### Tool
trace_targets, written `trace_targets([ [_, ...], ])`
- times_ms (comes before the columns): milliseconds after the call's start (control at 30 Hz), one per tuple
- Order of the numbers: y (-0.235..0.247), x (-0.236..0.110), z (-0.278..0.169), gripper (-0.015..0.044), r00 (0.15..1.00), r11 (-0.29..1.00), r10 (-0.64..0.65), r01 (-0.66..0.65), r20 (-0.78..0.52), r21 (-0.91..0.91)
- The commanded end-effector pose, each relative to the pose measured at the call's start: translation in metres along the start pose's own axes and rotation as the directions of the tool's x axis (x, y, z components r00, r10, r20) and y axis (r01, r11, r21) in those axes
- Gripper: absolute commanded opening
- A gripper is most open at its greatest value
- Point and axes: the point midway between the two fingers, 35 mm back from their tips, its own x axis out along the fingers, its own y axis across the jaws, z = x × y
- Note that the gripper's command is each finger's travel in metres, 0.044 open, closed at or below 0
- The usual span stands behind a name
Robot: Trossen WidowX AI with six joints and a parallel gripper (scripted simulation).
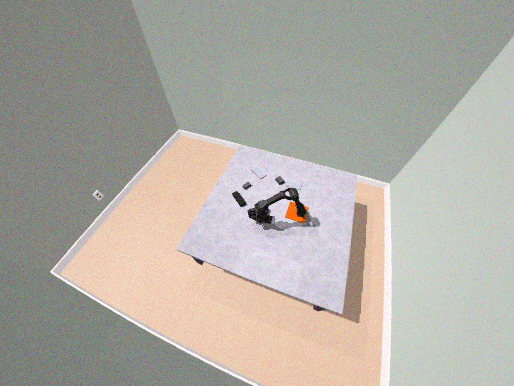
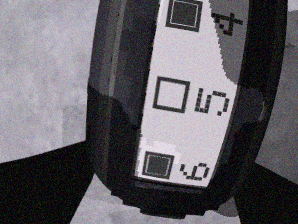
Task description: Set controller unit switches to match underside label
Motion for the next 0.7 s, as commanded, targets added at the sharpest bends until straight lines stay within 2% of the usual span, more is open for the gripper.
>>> trace_targets([
  [0, 0.0, 0.0, 0.0, 0.0362, 1.0, 1.0, 0.0, 0.0, 0.0, 0.0],
  [100, 0.0, 0.0, 0.0, 0.044, 1.0, 1.0, 0.0, 0.0, 0.0, 0.0],
  [400, 0.0, -0.002, 0.003, 0.044, 1.0, 1.0, 0.0, 0.0, 0.0, 0.0],
  [567, 0.0, -0.039, 0.058, 0.044, 1.0, 1.0, 0.001, -0.001, 0.005, 0.0],
  [667, 0.0, -0.041, 0.06, 0.044, 1.0, 1.0, 0.001, -0.001, 0.005, 0.0],
])
